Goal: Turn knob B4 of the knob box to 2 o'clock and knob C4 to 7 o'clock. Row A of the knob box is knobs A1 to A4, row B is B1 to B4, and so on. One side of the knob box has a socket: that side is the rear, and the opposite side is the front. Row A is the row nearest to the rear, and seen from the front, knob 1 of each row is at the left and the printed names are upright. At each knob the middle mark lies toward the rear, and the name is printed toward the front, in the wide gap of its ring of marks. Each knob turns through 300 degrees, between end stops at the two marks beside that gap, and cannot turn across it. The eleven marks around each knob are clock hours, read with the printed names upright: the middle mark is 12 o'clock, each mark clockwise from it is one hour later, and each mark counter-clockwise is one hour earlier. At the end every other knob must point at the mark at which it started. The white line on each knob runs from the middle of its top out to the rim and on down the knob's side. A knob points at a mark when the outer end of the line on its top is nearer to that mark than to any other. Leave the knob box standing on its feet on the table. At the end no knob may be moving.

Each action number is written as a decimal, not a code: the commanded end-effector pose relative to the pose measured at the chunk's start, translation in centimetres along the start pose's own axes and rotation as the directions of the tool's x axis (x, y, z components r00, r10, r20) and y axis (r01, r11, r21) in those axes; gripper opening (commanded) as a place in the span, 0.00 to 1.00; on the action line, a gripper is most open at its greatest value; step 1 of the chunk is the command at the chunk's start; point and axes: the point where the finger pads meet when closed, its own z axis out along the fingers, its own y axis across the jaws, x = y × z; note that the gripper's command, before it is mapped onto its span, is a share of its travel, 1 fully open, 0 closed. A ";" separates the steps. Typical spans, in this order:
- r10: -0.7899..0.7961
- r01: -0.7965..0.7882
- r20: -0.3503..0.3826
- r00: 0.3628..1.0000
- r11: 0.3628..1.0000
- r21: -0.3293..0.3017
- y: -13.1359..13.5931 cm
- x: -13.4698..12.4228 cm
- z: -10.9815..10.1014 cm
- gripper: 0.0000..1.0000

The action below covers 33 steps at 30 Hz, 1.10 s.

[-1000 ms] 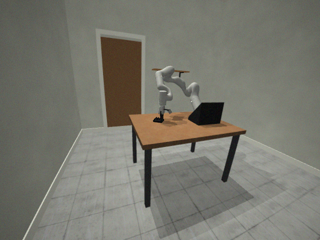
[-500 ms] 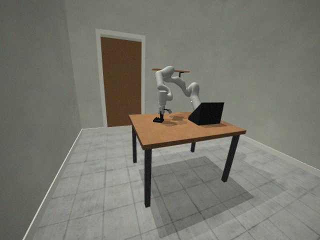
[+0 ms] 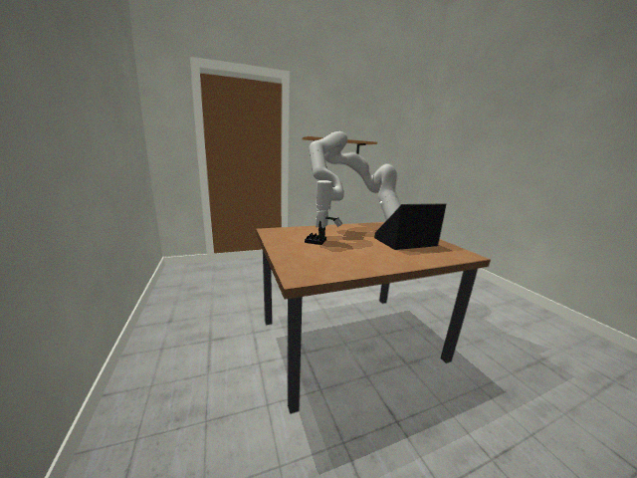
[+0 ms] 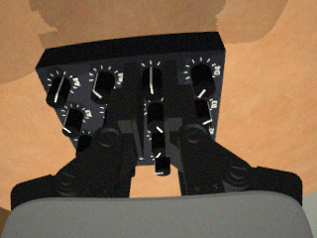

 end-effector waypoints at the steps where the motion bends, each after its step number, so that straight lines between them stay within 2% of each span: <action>1: -0.015 0.015 0.001 1.000 1.000 -0.001 0.0 0.0 -0.1 0.08; 20: -0.175 0.175 0.001 0.985 0.985 -0.001 0.0 0.0 -0.1 0.08; 33: -0.425 0.425 0.001 0.905 0.905 -0.001 0.0 0.0 -0.1 0.08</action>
